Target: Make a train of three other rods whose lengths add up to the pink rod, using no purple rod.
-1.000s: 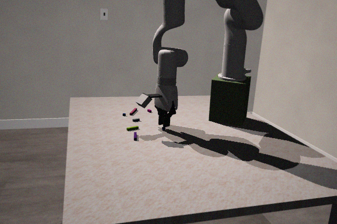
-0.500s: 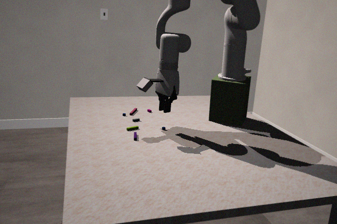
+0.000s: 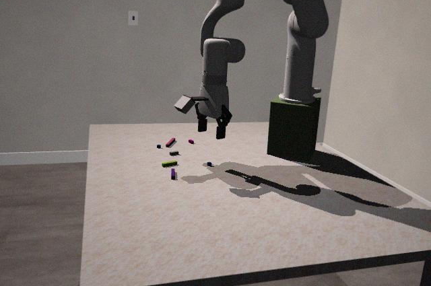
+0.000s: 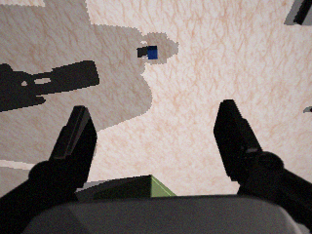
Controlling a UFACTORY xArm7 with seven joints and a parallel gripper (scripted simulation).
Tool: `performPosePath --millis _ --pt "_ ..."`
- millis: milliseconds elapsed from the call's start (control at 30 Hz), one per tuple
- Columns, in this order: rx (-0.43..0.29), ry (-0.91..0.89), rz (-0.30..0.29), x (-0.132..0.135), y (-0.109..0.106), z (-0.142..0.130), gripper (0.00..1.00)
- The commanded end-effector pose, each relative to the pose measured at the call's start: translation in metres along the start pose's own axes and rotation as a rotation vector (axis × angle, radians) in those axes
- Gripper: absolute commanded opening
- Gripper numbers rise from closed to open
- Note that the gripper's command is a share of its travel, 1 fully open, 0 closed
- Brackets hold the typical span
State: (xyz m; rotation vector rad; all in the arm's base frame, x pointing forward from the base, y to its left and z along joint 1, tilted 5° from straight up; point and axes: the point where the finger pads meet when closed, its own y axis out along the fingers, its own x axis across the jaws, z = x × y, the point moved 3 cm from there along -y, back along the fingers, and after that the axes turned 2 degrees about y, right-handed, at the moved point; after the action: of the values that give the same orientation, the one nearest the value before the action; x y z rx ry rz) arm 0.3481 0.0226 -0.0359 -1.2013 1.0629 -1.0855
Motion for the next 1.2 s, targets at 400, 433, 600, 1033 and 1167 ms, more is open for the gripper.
performPosePath --millis 400,433,600,1033,1167 --pt "0.004 0.008 0.000 0.022 0.002 0.013 1.00" --pt "0.004 0.008 0.000 0.022 0.002 0.013 1.00" --pt "0.006 0.024 -0.001 0.062 0.009 0.030 1.00" --pt "0.001 0.054 0.002 0.145 0.024 0.045 1.00" --pt "0.001 0.054 0.002 0.145 0.024 0.045 0.24"
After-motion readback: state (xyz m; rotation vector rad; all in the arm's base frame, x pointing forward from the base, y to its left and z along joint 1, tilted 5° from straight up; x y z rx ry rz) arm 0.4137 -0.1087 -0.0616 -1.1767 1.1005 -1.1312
